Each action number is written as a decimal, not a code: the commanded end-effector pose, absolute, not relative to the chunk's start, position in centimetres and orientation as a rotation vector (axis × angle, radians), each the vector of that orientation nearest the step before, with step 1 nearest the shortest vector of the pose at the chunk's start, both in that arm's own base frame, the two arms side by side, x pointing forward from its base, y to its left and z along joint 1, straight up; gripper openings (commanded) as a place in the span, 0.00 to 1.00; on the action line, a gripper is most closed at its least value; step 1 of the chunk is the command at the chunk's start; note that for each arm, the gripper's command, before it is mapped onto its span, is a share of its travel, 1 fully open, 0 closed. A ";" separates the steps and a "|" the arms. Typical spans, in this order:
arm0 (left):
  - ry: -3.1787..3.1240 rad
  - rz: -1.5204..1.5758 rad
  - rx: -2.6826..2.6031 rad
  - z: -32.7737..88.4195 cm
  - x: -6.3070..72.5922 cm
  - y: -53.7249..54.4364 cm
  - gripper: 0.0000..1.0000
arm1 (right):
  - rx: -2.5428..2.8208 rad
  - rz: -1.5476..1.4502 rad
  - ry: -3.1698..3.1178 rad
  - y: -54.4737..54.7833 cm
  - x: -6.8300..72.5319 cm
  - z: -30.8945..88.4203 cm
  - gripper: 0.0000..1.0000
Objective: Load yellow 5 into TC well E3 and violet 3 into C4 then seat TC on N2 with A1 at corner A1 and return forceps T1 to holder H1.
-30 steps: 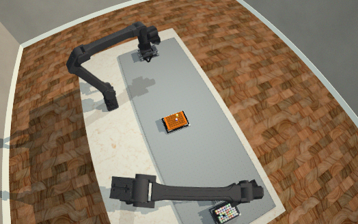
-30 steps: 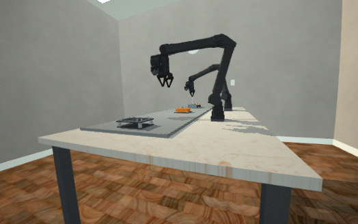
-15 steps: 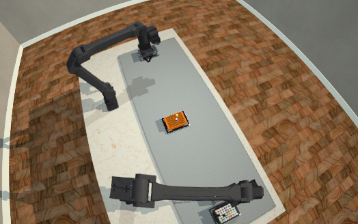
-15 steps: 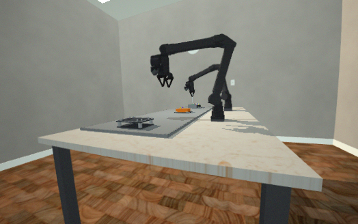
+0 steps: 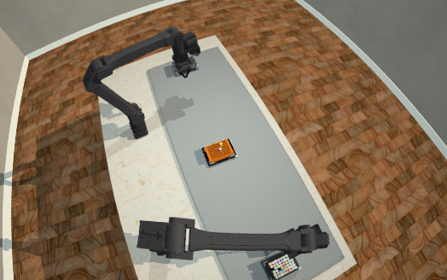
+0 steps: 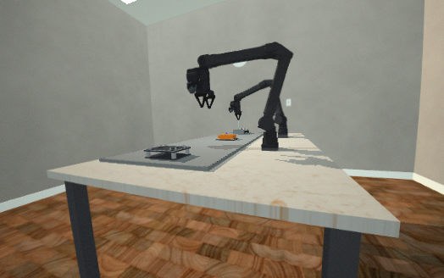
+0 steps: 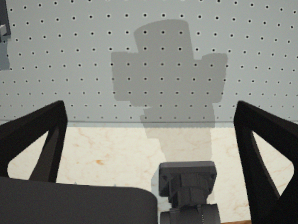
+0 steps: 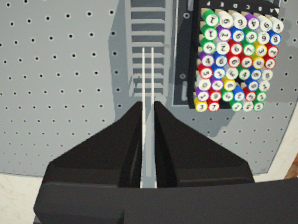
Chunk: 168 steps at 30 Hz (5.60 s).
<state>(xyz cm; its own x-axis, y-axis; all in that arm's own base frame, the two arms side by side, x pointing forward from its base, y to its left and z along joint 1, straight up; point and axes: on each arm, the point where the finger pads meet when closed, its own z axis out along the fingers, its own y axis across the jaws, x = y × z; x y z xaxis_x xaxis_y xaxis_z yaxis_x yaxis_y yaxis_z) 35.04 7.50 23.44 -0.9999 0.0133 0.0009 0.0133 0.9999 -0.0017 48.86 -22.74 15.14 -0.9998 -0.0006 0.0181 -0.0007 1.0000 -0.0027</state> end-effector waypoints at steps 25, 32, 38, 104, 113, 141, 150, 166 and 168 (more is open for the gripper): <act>-3.177 -0.012 -0.022 24.8 35.9 7.7 1.00 | 0.011 0.012 -3.132 -22.6 49.4 14.0 0.07; -3.177 -0.012 -0.022 24.8 35.9 7.7 1.00 | 0.011 0.011 -3.131 -22.6 49.3 13.8 0.07; -3.177 -0.012 -0.022 24.8 35.9 7.7 1.00 | 0.011 0.010 -3.130 -22.6 49.3 13.6 0.07; -3.177 -0.012 -0.022 24.8 35.9 7.7 1.00 | 0.011 0.012 -3.133 -22.9 49.2 12.2 0.07; -3.177 -0.012 -0.022 24.8 35.9 7.7 1.00 | 0.011 0.012 -3.133 -22.9 49.1 12.0 0.07; -3.177 -0.012 -0.022 24.8 35.9 7.7 1.00 | 0.011 0.012 -3.133 -23.0 49.3 11.3 0.07; -3.177 -0.012 -0.022 24.8 35.9 7.7 1.00 | 0.011 0.015 -3.137 -23.0 49.2 11.3 0.07; -3.177 -0.012 -0.022 24.8 35.9 7.7 1.00 | 0.011 0.012 -3.133 -23.1 49.2 10.7 0.07; -3.177 -0.012 -0.022 24.8 35.9 7.7 1.00 | 0.011 0.012 -3.132 -23.1 49.1 10.7 0.07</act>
